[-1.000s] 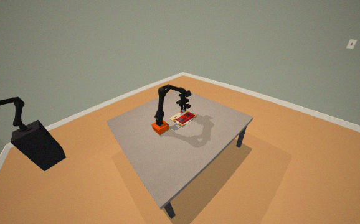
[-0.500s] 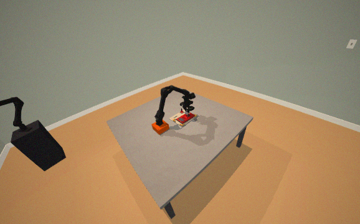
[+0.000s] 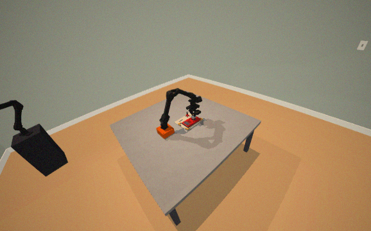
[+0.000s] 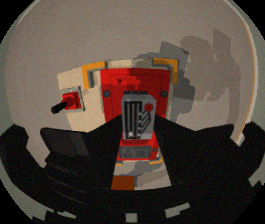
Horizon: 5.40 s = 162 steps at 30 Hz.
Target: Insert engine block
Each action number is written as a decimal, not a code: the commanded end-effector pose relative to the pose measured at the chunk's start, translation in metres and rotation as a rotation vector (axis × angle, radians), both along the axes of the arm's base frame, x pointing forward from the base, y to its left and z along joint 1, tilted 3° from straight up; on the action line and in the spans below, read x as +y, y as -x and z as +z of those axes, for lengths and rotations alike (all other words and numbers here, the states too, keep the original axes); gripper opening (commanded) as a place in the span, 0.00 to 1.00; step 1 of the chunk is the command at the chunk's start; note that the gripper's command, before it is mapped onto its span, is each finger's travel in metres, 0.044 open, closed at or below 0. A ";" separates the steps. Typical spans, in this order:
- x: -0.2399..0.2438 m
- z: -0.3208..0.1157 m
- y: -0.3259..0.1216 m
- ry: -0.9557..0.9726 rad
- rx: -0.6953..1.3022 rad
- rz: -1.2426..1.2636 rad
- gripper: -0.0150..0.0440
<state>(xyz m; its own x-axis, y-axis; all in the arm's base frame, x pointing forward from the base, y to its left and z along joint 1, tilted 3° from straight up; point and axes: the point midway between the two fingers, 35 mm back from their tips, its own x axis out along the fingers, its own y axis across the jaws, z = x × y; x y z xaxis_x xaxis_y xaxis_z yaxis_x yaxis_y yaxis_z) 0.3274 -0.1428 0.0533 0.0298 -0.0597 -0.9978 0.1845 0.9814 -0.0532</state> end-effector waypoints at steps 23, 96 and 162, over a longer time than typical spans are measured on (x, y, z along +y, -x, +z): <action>0.000 -0.001 -0.001 -0.001 -0.002 0.003 0.52; 0.000 -0.015 0.000 -0.002 -0.002 0.000 0.52; -0.001 -0.024 -0.001 0.001 -0.002 -0.001 1.00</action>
<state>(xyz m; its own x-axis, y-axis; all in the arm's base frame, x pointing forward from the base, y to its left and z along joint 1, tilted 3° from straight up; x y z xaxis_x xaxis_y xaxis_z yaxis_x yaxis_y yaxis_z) 0.3279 -0.1437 0.0287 0.0311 -0.0594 -0.9978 0.1855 0.9812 -0.0526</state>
